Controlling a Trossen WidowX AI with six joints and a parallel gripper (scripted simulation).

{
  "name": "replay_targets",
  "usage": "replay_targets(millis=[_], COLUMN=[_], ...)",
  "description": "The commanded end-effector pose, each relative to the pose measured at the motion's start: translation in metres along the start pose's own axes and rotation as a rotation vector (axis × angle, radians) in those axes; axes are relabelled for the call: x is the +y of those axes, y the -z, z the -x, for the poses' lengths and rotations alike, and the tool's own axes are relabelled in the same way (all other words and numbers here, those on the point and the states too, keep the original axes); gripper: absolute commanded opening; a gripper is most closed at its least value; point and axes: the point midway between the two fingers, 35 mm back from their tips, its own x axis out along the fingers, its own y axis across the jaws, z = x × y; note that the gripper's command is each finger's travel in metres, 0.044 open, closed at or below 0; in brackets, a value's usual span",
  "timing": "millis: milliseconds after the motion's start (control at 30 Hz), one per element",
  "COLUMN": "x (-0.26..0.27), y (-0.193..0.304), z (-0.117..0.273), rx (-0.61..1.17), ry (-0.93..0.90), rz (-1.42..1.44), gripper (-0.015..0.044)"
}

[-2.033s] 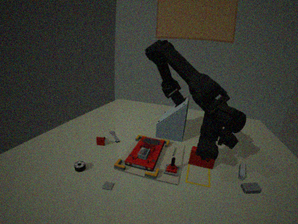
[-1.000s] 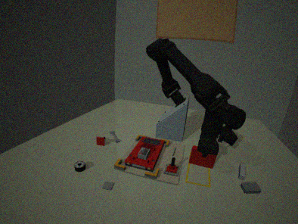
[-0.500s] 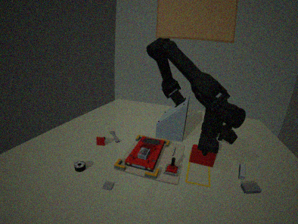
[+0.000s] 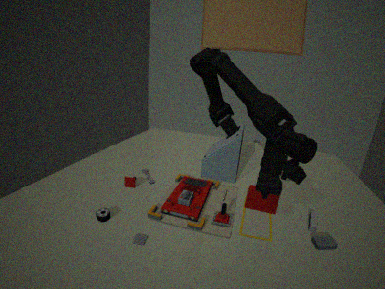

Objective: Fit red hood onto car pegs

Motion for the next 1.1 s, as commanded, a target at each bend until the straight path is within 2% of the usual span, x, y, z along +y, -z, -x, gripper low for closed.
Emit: replay_targets(millis=[0,1067], x=[0.006,0.027], y=[0.001,0.002], z=[-0.001,-0.002], rx=[0.001,0.002], ry=[-0.007,-0.008], rz=[0.002,0.003], gripper=[0.0000,0.0000])
